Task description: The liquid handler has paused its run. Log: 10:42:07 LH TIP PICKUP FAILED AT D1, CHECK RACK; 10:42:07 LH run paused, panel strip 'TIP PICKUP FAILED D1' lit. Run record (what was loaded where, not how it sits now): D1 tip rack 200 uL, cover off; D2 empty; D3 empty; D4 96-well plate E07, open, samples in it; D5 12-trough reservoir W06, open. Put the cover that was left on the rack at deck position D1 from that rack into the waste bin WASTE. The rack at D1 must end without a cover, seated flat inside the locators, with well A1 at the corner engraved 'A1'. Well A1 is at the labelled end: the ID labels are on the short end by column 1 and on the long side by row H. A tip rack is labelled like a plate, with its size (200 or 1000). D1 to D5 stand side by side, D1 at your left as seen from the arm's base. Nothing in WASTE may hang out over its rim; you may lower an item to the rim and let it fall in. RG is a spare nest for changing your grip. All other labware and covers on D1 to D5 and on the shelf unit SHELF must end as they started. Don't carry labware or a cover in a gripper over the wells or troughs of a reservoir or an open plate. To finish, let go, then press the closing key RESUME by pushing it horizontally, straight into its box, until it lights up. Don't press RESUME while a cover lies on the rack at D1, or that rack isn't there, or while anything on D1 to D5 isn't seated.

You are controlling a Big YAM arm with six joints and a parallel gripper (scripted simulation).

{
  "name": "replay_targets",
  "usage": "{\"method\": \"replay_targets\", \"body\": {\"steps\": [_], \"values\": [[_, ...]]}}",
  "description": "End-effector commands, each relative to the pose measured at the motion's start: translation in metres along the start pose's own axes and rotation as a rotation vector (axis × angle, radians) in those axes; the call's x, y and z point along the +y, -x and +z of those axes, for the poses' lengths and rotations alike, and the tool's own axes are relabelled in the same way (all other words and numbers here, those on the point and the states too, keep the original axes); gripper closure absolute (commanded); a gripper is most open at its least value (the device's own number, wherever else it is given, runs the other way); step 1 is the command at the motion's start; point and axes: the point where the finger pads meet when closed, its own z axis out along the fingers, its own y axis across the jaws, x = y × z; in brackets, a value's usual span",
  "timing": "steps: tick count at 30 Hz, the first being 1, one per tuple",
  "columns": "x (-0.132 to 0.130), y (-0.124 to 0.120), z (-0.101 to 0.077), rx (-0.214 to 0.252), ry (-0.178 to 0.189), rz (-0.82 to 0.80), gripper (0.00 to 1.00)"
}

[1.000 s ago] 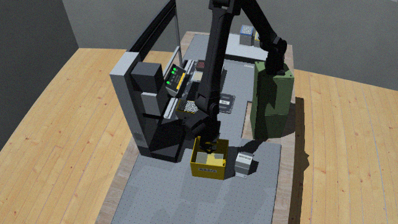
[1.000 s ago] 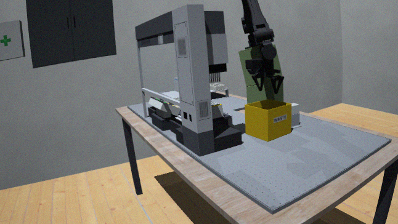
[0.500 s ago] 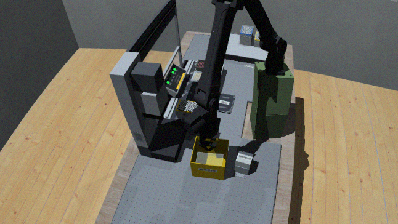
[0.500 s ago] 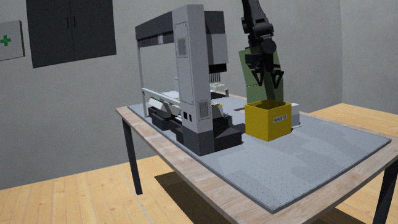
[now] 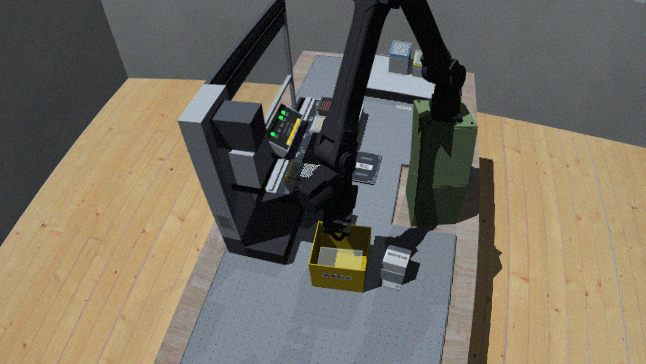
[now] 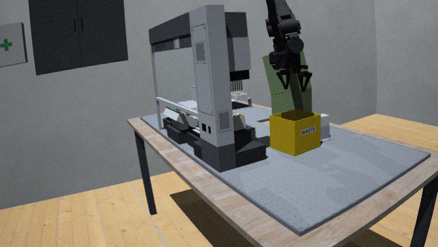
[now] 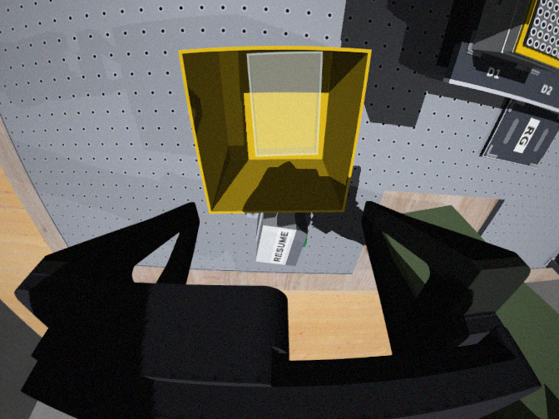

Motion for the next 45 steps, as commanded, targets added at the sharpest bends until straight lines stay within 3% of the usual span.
{"method": "replay_targets", "body": {"steps": [1,30,45], "values": [[0.016,0.009,-0.027,-0.033,0.043,0.001,0.0],[0.025,0.017,-0.08,-0.049,0.066,0.01,0.0],[0.021,0.015,-0.078,-0.045,0.06,0.007,0.0]]}}
